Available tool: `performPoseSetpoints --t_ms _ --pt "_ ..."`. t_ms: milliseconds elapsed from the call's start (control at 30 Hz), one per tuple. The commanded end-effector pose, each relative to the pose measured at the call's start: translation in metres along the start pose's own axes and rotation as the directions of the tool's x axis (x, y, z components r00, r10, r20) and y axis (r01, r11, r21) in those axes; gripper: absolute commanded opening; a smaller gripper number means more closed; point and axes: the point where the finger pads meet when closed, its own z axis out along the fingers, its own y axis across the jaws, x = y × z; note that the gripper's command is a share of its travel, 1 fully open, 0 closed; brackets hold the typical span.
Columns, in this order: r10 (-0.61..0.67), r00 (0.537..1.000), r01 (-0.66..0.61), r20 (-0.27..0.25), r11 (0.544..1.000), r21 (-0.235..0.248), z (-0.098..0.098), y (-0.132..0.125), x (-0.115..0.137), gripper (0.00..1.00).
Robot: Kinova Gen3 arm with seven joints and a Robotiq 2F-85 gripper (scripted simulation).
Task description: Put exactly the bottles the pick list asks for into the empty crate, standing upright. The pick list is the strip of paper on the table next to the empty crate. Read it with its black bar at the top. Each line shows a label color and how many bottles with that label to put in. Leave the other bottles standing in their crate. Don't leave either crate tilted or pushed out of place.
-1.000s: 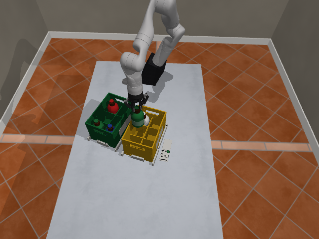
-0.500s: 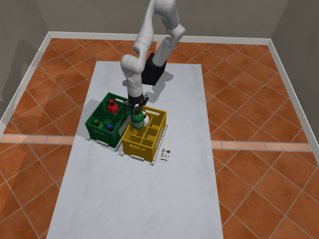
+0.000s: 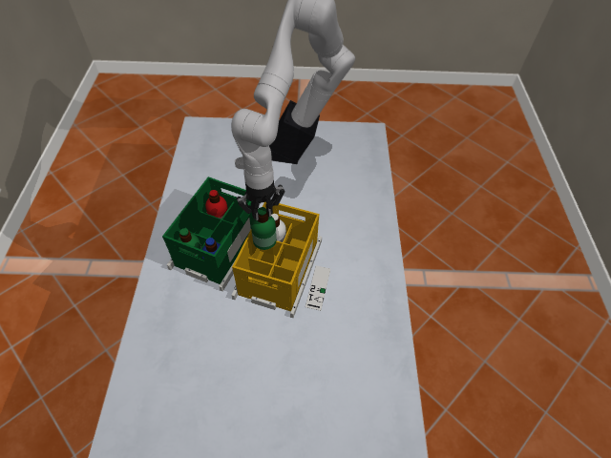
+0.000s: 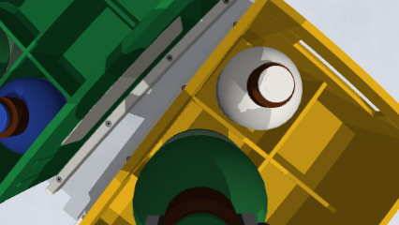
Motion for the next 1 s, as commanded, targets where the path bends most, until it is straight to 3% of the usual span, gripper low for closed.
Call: performPoseSetpoints --t_ms 0,967 --pt "0.0 1.0 0.0 0.002 1.0 0.002 0.001 -0.001 0.0 0.1" --pt "0.0 1.0 0.0 0.002 1.0 0.002 0.026 -0.001 0.0 0.1"
